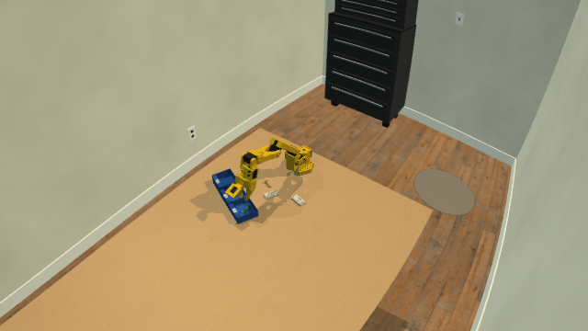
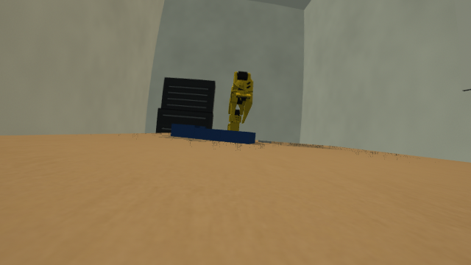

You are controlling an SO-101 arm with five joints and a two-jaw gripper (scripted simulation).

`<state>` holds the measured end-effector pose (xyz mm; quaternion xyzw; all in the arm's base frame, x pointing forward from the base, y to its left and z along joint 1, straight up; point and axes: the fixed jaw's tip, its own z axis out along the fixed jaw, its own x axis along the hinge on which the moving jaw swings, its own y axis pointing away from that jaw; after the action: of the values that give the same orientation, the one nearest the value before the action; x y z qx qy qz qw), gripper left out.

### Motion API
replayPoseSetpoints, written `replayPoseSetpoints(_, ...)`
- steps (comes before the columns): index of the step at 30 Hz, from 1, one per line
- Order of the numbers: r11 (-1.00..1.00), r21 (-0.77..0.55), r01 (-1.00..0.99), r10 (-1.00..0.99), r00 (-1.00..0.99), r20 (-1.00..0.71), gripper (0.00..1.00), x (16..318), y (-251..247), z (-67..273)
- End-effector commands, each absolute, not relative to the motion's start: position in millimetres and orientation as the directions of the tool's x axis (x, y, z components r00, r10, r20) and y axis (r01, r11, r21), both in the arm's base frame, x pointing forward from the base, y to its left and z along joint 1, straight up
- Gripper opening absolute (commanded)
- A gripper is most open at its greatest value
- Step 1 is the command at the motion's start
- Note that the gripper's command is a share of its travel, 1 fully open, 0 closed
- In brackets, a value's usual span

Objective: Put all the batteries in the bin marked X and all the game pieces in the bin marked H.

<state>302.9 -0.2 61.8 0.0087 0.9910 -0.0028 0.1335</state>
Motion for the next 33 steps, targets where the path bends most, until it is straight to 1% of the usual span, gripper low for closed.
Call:
replayPoseSetpoints(1,1.0,-0.005,0.023,0.02,-0.935,-0.353,0.13,308,-3,87)
replayPoseSetpoints(16,0.999,-0.032,-0.037,-0.046,-0.942,-0.332,0.14,304,-9,85)
replayPoseSetpoints(23,0.988,-0.07,-0.137,-0.152,-0.944,-0.294,0.14,298,-18,82)
replayPoseSetpoints(30,0.952,-0.108,-0.287,-0.305,-0.924,-0.231,0.15,287,-31,79)
replayPoseSetpoints(33,0.944,-0.112,-0.312,-0.33,-0.918,-0.22,0.15,285,-33,78)
